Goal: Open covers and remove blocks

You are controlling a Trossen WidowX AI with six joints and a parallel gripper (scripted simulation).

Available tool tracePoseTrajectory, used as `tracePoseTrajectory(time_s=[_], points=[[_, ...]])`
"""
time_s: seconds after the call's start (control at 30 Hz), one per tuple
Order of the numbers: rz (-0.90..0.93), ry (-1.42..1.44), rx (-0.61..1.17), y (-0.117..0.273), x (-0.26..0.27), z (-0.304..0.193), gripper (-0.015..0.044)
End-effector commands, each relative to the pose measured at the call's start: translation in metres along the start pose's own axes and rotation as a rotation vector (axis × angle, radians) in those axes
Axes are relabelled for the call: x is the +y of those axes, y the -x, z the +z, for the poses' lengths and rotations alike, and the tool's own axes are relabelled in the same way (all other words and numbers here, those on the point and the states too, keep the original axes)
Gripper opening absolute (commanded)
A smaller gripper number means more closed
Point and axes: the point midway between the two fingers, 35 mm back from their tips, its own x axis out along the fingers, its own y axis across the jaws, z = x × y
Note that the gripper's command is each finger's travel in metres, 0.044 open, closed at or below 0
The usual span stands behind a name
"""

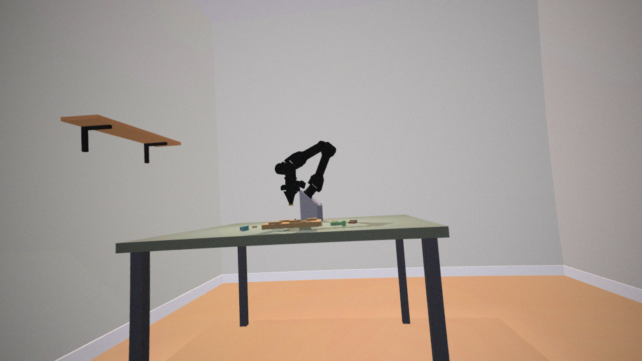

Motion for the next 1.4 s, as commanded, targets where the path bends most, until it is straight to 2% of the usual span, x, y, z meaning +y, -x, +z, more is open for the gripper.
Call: tracePoseTrajectory(time_s=[0.0,1.37], points=[[0.001,0.003,0.011,0.001,0.000,-0.017,0.0080],[0.011,0.001,0.018,0.002,0.050,-0.170,0.0080]])
